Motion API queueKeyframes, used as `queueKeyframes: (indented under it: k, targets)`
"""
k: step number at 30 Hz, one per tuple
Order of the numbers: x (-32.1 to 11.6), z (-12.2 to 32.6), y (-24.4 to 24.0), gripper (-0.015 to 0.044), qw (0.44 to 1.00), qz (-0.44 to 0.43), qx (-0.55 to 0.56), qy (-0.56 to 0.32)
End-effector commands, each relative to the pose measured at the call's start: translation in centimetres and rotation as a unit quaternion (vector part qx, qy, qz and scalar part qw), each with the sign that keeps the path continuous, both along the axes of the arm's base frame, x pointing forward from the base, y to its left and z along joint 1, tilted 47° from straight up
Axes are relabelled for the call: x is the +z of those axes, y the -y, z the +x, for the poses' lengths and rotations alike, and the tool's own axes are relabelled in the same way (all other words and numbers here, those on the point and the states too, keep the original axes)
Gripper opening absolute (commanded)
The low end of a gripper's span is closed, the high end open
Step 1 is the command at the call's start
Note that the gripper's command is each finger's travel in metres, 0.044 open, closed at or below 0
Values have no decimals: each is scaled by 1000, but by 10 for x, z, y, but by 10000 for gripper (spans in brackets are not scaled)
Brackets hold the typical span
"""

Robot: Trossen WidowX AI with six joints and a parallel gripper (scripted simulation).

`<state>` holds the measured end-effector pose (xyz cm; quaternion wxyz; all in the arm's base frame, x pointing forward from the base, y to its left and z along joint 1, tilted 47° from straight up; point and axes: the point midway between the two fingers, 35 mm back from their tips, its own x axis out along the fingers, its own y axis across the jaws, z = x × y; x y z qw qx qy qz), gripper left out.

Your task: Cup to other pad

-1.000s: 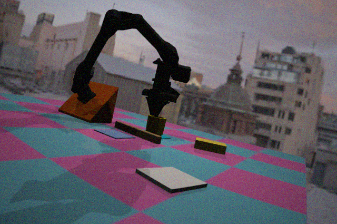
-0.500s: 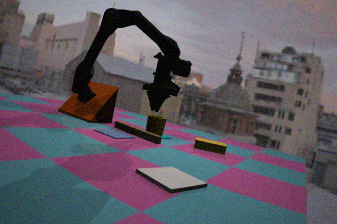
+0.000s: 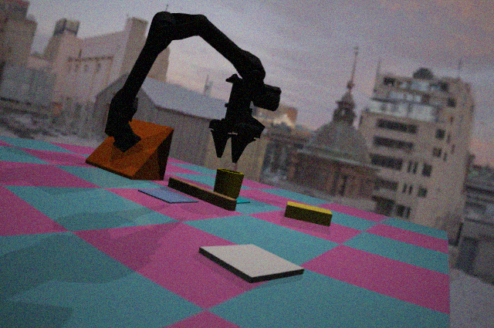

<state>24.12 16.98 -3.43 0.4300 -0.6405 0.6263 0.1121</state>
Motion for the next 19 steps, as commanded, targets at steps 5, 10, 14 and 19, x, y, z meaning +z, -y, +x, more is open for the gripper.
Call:
queueKeyframes:
  k: [5, 10, 14, 19]
  targets:
    - [20, -4, -23, 440, 1000, 7, -2, 4]
    - [32, -8, -35, 440, 1000, 8, -3, 5]
    - [38, -10, -40, 440, 1000, 8, -3, 5]
    - [35, -10, -38, 440, 1000, 6, 1, 4]
